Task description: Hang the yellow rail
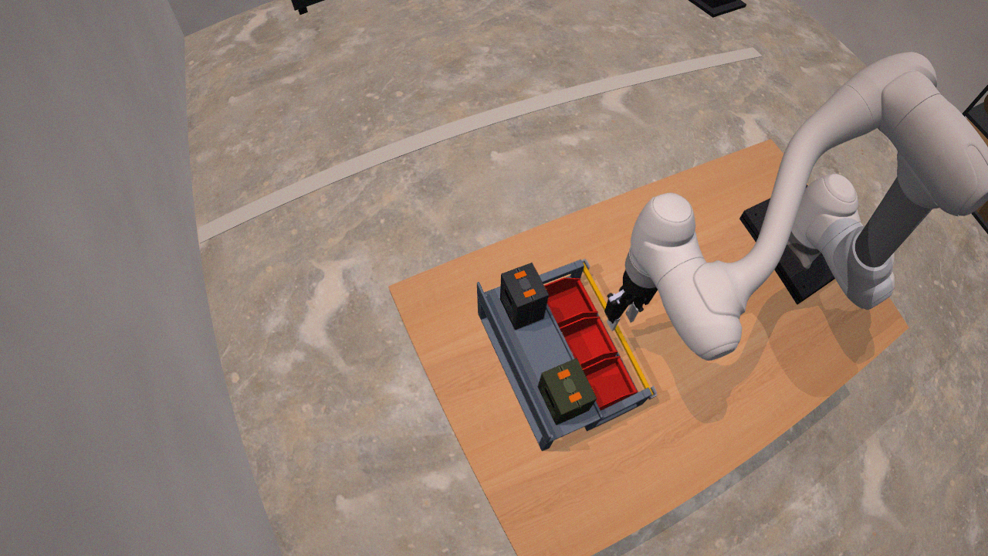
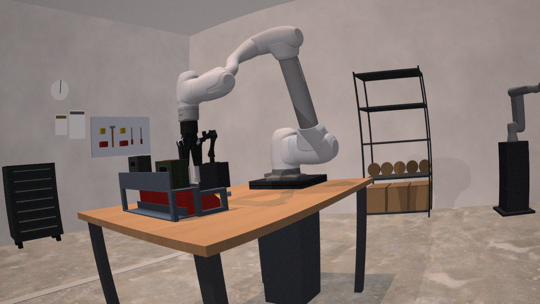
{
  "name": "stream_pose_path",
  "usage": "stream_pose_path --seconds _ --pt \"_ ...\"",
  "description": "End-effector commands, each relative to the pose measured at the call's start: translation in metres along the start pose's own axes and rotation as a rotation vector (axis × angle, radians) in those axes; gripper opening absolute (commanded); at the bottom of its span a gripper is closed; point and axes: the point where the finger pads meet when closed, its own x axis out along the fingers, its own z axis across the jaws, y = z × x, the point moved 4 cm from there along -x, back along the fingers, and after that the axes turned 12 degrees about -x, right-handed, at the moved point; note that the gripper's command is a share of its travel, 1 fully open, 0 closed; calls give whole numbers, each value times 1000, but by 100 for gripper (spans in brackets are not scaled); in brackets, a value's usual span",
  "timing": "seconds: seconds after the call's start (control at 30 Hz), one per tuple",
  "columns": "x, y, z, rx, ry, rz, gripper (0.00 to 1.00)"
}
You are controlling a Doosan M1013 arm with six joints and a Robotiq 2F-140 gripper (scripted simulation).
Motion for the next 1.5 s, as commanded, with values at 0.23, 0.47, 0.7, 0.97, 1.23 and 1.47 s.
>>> stream_pose_path --seconds 0.23,0.47,0.7,0.97,1.23,1.47 --pt "-13 0 0 0 0 0 37" --pt "-61 0 0 0 0 0 37" --pt "-61 0 0 0 0 0 37" --pt "-51 0 0 0 0 0 37" --pt "-51 0 0 0 0 0 37" --pt "-47 0 0 0 0 0 37"
